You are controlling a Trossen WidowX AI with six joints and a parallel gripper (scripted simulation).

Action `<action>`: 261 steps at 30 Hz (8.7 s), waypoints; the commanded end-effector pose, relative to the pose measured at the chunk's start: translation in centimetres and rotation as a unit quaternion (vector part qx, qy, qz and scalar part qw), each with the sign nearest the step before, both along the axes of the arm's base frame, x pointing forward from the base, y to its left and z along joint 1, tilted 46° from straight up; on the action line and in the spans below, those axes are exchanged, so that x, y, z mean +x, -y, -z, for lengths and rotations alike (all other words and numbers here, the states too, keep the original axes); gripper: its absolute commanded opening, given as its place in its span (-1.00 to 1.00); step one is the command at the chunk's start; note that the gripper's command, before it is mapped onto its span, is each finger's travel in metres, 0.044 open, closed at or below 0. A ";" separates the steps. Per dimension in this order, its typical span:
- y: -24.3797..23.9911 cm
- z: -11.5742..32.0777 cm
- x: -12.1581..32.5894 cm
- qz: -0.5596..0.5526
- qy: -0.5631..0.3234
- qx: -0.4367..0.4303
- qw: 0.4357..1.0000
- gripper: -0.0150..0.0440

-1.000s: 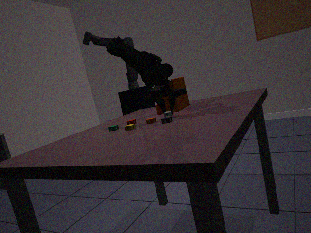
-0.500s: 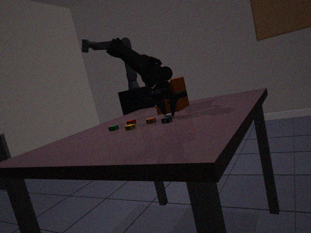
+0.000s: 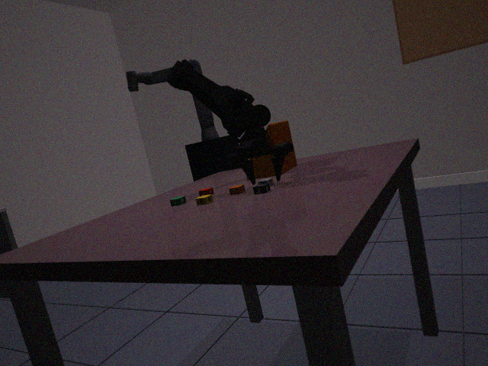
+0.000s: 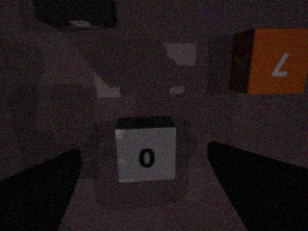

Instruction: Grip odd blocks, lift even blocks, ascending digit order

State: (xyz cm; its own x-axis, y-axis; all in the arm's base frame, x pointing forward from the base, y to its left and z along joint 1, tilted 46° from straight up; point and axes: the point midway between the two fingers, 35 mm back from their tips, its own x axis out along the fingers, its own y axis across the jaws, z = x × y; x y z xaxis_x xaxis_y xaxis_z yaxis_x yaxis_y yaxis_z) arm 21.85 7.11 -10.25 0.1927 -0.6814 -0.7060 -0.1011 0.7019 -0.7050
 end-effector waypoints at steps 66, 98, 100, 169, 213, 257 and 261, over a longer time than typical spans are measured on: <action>12.5 -20.3 12.5 -0.002 0.001 -0.007 1.000 0.86; 14.7 -18.1 13.1 -0.002 0.001 -0.008 1.000 -0.08; 14.7 -18.1 13.1 -0.002 0.001 -0.008 1.000 -0.08; 5.1 -21.6 1.6 -0.002 -0.003 -0.005 1.000 0.00; 13.1 -13.7 3.8 -0.002 -0.002 -0.008 1.000 0.24; 12.0 -14.7 3.5 -0.002 -0.002 -0.007 1.000 -0.08; 12.0 -14.7 3.5 -0.002 -0.002 -0.007 1.000 -0.08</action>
State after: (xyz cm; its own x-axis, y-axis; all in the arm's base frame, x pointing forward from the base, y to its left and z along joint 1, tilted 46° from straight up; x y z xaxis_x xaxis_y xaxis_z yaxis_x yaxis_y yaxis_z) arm 25.18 -4.90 4.31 0.1900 -0.6886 -0.6998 -0.1150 0.6922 -0.7125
